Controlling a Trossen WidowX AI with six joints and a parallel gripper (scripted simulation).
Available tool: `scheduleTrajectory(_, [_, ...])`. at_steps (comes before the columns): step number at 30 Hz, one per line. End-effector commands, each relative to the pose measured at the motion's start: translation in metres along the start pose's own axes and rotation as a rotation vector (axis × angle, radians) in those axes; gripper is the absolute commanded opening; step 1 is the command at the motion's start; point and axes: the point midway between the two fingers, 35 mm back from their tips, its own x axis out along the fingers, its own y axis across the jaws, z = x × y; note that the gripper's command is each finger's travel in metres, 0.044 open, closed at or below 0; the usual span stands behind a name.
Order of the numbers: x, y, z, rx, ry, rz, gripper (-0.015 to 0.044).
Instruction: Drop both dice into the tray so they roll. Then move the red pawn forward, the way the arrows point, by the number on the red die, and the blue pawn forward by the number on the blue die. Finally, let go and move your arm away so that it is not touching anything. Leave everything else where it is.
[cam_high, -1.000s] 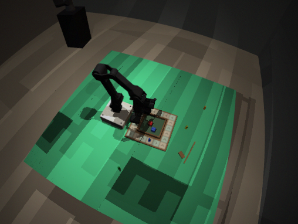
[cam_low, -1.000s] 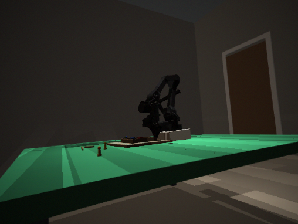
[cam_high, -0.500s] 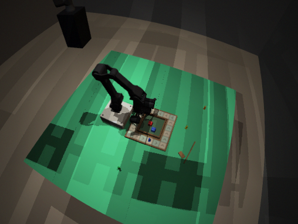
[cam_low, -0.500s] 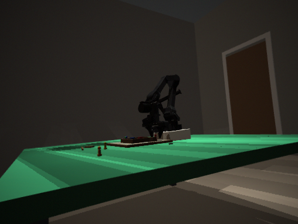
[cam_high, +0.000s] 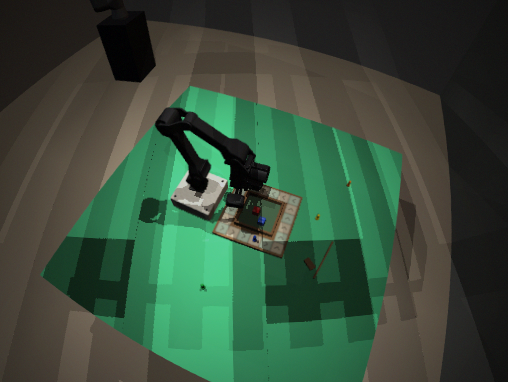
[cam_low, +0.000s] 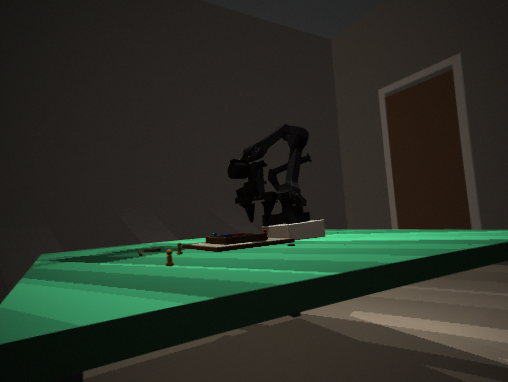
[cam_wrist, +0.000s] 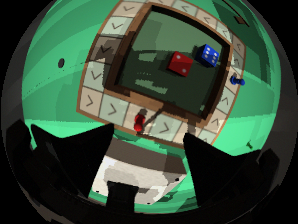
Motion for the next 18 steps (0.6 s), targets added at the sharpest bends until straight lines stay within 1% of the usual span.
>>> scheduleTrajectory(1, [-0.012,-0.039,0.038,-0.120,-0.014,-0.003,0.0256])
scheduleTrajectory(3, [-0.013,-0.065,0.055,-0.191,-0.015,-0.006,0.0204])
scheduleTrajectory(4, [-0.013,-0.079,0.061,-0.223,-0.015,-0.008,0.0200])
scheduleTrajectory(11, [-0.007,-0.143,0.084,-0.375,-0.016,-0.018,0.0200])
scheduleTrajectory(18, [-0.006,-0.149,0.085,-0.382,-0.016,-0.019,0.0200])
